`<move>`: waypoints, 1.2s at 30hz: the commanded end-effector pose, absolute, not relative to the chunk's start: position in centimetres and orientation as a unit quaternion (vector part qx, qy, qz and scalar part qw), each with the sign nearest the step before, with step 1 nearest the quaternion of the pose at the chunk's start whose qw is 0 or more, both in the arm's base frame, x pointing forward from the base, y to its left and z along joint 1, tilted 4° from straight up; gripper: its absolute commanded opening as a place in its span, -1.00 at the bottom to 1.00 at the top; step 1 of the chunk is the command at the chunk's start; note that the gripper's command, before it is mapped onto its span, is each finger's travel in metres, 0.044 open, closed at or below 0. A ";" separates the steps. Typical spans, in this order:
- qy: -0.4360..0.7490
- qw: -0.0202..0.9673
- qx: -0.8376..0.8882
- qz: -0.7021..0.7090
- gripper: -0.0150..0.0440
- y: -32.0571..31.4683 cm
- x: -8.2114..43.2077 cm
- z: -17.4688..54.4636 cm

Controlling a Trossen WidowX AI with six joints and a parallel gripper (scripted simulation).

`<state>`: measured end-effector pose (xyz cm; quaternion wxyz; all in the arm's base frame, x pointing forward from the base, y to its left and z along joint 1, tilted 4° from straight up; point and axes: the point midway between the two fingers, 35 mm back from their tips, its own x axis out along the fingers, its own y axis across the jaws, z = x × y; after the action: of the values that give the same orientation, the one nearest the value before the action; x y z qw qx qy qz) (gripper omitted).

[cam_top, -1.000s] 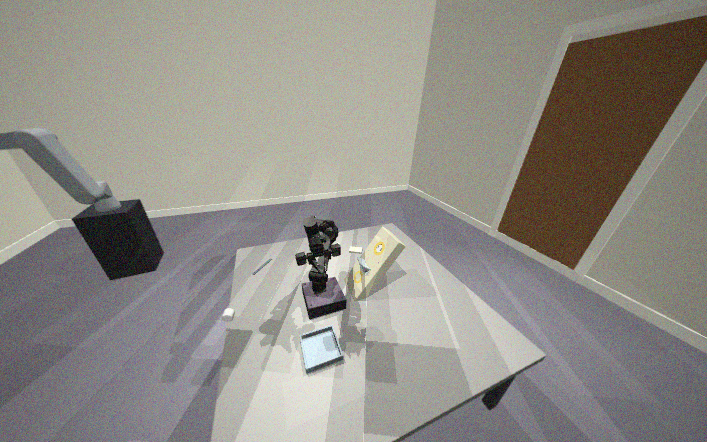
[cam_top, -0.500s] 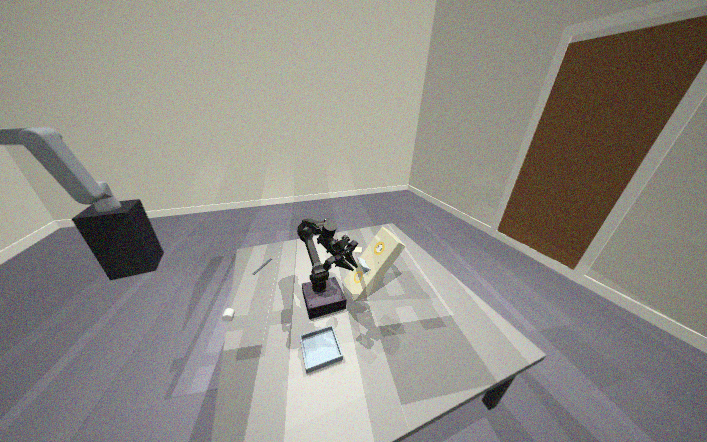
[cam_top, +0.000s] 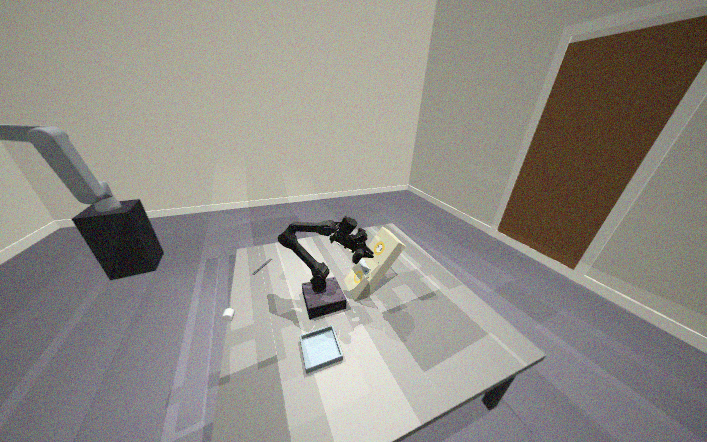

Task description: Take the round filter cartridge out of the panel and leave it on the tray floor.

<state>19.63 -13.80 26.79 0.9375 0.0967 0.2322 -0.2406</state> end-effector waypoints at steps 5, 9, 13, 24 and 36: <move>0.260 0.959 0.048 -0.098 -0.13 -7.3 24.2 26.0; 0.270 0.962 0.022 -0.032 -0.13 -3.8 25.5 25.6; 0.270 0.962 0.021 -0.029 -0.13 -3.6 25.5 25.6; 0.270 0.962 0.021 -0.029 -0.13 -3.7 26.7 25.0; 0.269 0.962 0.021 -0.029 -0.13 -3.8 28.4 24.0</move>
<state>28.03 -3.76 24.55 0.9636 0.0186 0.2652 -0.0274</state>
